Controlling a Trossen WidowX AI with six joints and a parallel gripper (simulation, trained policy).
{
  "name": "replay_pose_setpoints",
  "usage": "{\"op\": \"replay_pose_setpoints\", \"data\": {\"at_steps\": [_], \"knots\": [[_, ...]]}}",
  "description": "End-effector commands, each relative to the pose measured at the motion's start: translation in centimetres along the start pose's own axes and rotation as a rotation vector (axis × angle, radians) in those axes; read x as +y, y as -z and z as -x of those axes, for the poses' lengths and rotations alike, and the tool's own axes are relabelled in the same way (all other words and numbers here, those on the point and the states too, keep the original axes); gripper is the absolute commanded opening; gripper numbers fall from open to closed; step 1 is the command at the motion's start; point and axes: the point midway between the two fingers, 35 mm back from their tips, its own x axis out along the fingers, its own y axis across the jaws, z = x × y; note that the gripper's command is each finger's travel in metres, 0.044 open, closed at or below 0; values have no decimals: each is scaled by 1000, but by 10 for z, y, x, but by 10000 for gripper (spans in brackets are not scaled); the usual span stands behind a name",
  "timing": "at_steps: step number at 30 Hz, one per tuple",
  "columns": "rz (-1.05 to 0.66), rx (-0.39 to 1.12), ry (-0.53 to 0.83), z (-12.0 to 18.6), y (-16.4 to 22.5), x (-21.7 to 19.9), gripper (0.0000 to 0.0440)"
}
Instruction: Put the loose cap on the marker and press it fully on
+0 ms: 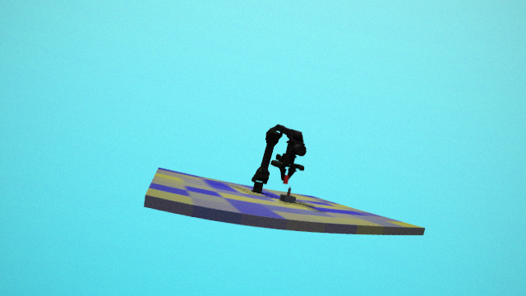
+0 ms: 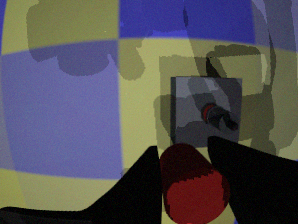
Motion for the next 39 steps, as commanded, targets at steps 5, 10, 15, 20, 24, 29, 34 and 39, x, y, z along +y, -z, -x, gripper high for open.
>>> {"op": "replay_pose_setpoints", "data": {"at_steps": [5, 10, 15, 20, 24, 29, 34, 39], "knots": [[97, -1, -6, 5, -11, -30, 0], [133, 0, -12, 5, -13, -39, 0], [152, -4, -17, 0, -14, -44, 0], [160, -10, -23, -7, -13, -45, 0], [161, -15, -28, -14, -12, -44, 0], [161, -23, -30, -24, -11, -43, 0], [174, -33, -22, -37, -9, -42, 0], [186, -45, -13, -50, -9, -42, 0]]}}
